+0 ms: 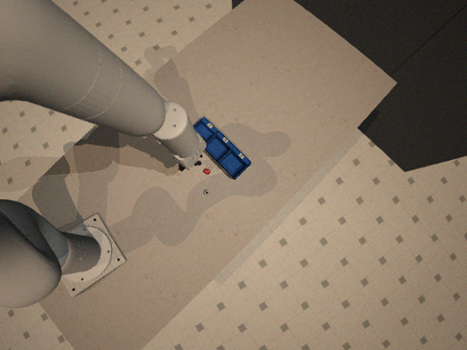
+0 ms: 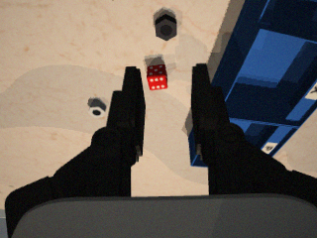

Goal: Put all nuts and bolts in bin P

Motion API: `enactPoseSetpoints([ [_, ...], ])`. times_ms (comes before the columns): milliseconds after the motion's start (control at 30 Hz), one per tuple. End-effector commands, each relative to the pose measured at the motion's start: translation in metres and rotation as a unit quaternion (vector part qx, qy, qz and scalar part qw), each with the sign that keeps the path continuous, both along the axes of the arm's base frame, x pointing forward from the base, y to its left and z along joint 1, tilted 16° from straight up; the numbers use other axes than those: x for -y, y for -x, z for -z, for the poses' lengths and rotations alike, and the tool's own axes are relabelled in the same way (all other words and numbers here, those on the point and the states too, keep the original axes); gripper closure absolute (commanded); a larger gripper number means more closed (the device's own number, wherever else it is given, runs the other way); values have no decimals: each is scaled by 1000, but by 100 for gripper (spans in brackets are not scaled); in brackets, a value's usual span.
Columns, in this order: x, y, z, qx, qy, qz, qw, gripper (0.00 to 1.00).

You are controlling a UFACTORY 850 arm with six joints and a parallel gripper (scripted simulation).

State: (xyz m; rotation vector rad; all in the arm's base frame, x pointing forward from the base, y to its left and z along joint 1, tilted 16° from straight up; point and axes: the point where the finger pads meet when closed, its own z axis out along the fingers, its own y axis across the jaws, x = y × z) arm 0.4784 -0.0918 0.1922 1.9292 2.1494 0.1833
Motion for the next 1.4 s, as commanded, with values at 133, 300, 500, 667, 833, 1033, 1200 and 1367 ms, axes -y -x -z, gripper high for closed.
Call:
enactPoseSetpoints([
  [133,1,-4,11,1,0,0,1000,70],
  [300,2,-8,26,1,0,0,1000,70],
  [500,4,-15,49,1,0,0,1000,70],
  [667,4,-16,53,1,0,0,1000,70],
  [833,4,-17,57,1,0,0,1000,70],
  [1033,5,-19,65,1,0,0,1000,70],
  [1200,5,-19,65,1,0,0,1000,70],
  [1367,5,-19,65,1,0,0,1000,70],
])
